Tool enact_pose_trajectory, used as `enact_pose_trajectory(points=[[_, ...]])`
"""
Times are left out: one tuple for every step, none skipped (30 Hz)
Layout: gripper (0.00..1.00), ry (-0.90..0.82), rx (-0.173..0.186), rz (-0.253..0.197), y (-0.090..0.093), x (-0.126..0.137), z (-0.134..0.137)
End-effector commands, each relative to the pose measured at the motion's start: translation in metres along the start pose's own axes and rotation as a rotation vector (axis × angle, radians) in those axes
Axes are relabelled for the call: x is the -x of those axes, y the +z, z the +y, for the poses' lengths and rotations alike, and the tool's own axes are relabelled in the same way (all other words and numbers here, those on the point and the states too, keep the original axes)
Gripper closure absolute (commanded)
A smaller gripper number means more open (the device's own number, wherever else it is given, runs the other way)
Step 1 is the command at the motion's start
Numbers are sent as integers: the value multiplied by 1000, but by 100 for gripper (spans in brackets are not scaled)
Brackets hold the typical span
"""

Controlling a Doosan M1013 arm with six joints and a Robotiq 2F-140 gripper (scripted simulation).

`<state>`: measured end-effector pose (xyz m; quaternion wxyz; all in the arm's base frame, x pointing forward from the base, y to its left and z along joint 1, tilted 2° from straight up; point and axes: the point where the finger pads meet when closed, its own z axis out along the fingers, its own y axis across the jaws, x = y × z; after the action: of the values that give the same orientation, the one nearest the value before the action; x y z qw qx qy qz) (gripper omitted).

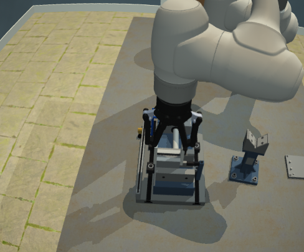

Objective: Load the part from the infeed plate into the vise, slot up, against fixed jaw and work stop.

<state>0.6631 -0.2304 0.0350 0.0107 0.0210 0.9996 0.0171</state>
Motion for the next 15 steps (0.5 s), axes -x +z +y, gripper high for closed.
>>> enact_pose_trajectory(points=[[100, -7, 3, 1, 4, 0, 3], [100, -7, 3, 1, 4, 0, 3], [100, -7, 3, 1, 4, 0, 3], [100, -7, 3, 1, 5, 0, 3], [100, -7, 3, 1, 5, 0, 3], [100, -7, 3, 1, 5, 0, 3], [100, -7, 3, 1, 5, 0, 3], [100, -7, 3, 1, 6, 0, 3], [100, -7, 3, 1, 6, 0, 3], [100, -7, 3, 1, 6, 0, 3], [100, -7, 3, 1, 6, 0, 3], [100, -7, 3, 1, 7, 0, 3], [100, -7, 3, 1, 7, 0, 3], [100, -7, 3, 1, 7, 0, 3], [100, -7, 3, 1, 7, 0, 3]])
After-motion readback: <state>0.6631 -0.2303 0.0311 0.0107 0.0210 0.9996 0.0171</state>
